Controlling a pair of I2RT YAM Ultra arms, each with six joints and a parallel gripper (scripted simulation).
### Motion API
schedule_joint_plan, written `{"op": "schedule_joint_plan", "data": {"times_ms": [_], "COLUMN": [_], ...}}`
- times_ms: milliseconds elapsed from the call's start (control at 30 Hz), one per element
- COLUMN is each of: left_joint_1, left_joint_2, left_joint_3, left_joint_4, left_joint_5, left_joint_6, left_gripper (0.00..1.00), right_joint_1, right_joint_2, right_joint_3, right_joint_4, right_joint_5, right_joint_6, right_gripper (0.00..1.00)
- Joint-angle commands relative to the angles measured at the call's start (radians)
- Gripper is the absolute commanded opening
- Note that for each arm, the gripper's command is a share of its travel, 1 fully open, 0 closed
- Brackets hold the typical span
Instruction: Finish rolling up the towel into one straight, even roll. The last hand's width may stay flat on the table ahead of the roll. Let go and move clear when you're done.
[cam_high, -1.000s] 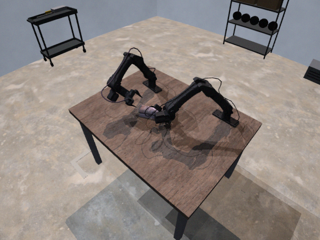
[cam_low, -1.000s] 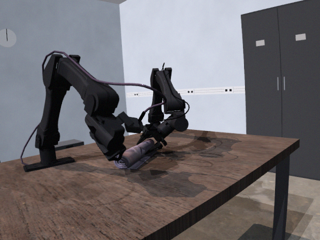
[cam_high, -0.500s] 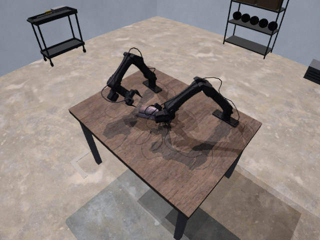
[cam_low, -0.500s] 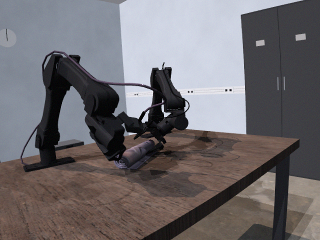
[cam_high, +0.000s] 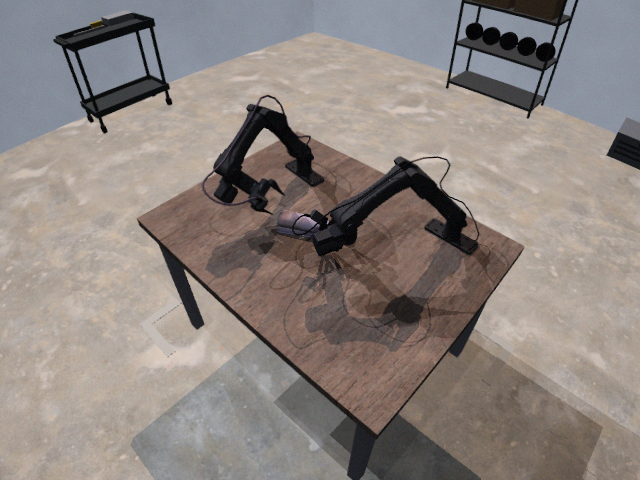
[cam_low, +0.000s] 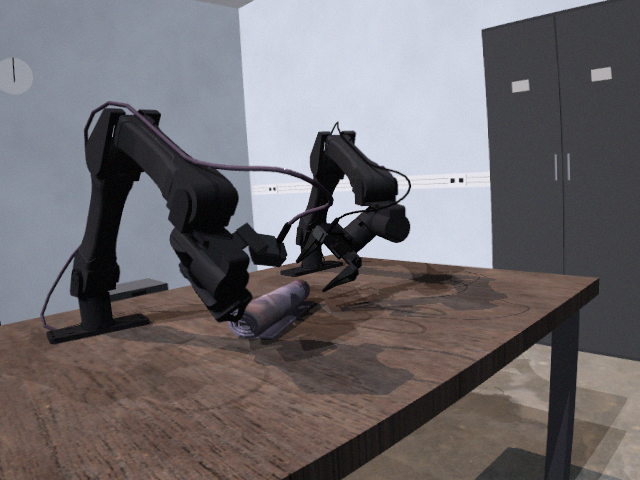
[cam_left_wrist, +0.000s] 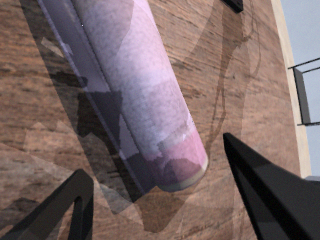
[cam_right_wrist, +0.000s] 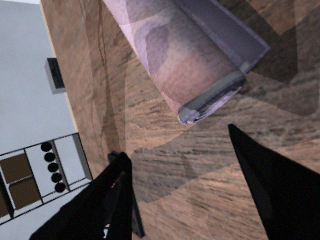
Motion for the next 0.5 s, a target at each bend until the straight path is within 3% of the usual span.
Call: {"op": "schedule_joint_plan", "data": {"times_ms": [0,200,467], "left_joint_1": [0.005,0.004,-0.009], "left_joint_2": [-0.004,-0.032,-0.203], "left_joint_3": [0.055,0.034,-0.115], "left_joint_4": [-0.106,-0.105,-0.033], "left_joint_5": [0.008,-0.017,-0.135], "left_joint_6": [0.065,0.076,0.081], "left_gripper": [0.85,0.85,0.85], "right_joint_1": [-0.003,-0.008,-0.032], "right_joint_2": [-0.024,-0.045,-0.153], "right_joint_3": [0.03,0.016,-0.047], "right_joint_4": [0.0,0.0,0.0], "right_joint_5": [-0.01,0.002,0.062], "right_joint_6": [0.001,-0.011,-0.077], "right_gripper": [0.85,0.85,0.85]}}
